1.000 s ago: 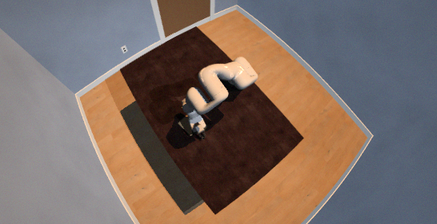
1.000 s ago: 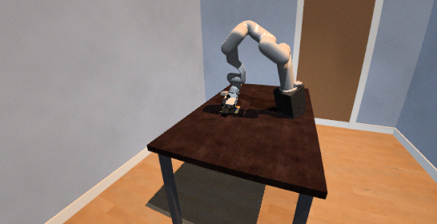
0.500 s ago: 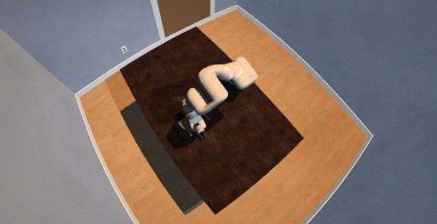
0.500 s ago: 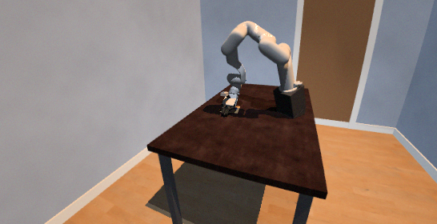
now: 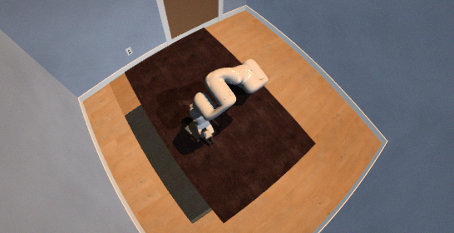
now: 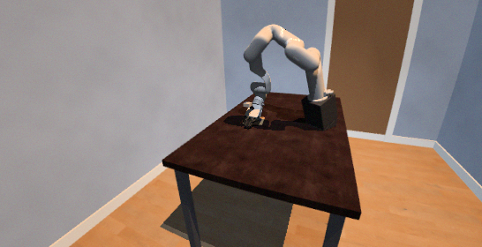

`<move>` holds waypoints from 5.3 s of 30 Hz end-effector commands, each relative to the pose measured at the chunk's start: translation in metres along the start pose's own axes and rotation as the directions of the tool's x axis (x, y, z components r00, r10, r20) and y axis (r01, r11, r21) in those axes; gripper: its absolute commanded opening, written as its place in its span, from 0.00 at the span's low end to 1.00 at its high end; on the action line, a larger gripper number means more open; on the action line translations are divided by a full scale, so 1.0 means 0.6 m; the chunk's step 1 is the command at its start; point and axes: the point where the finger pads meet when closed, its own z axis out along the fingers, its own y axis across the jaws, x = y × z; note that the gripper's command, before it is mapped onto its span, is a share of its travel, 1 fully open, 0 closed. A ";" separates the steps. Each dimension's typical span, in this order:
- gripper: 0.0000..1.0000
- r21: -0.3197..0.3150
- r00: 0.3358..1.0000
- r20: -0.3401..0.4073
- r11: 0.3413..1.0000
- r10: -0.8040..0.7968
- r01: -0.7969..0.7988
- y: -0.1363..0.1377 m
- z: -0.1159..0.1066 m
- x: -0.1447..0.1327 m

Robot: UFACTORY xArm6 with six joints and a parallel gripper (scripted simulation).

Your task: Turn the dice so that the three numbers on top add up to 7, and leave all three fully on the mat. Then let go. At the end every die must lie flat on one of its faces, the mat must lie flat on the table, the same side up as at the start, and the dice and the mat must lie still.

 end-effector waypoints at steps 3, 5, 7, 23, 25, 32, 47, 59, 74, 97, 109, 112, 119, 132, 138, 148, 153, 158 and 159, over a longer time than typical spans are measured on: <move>0.11 -0.001 1.000 0.000 1.000 -0.002 0.002 0.002 0.000 0.001; 0.11 -0.001 1.000 0.000 1.000 -0.002 0.002 0.002 0.000 0.001; 0.11 -0.001 1.000 0.000 1.000 -0.002 0.002 0.002 0.000 0.001; 0.11 -0.001 1.000 0.000 1.000 -0.002 0.002 0.002 0.000 0.001; 0.11 -0.001 1.000 0.000 1.000 -0.002 0.002 0.002 0.000 0.001; 0.11 -0.001 1.000 0.000 1.000 -0.002 0.002 0.002 0.000 0.001; 0.27 -0.001 1.000 0.000 1.000 -0.002 0.002 0.002 0.000 0.001; 0.31 -0.001 1.000 0.000 1.000 -0.002 0.002 0.002 0.000 0.001; 0.31 -0.001 1.000 0.000 1.000 -0.002 0.002 0.002 0.000 0.001; 0.31 -0.001 1.000 0.000 1.000 -0.002 0.002 0.002 -0.001 0.001; 0.31 -0.001 1.000 0.000 1.000 -0.002 0.002 0.002 -0.049 0.001; 0.31 -0.001 1.000 0.000 1.000 -0.002 0.002 0.002 -0.066 0.001; 0.31 -0.001 1.000 0.000 1.000 -0.002 0.002 0.002 -0.083 0.001; 0.31 -0.001 1.000 0.000 1.000 -0.002 0.002 0.002 -0.106 0.027; 0.31 -0.001 1.000 0.000 1.000 -0.002 0.002 0.002 -0.134 0.061; 0.31 -0.001 1.000 0.000 1.000 -0.002 0.002 0.001 -0.148 0.077; 0.31 0.001 1.000 0.031 1.000 -0.002 0.002 0.001 -0.146 0.080; 0.31 -0.001 0.989 0.145 1.000 -0.002 0.002 0.001 -0.141 0.092; 0.31 -0.001 0.989 0.145 1.000 -0.002 0.002 0.001 -0.141 0.092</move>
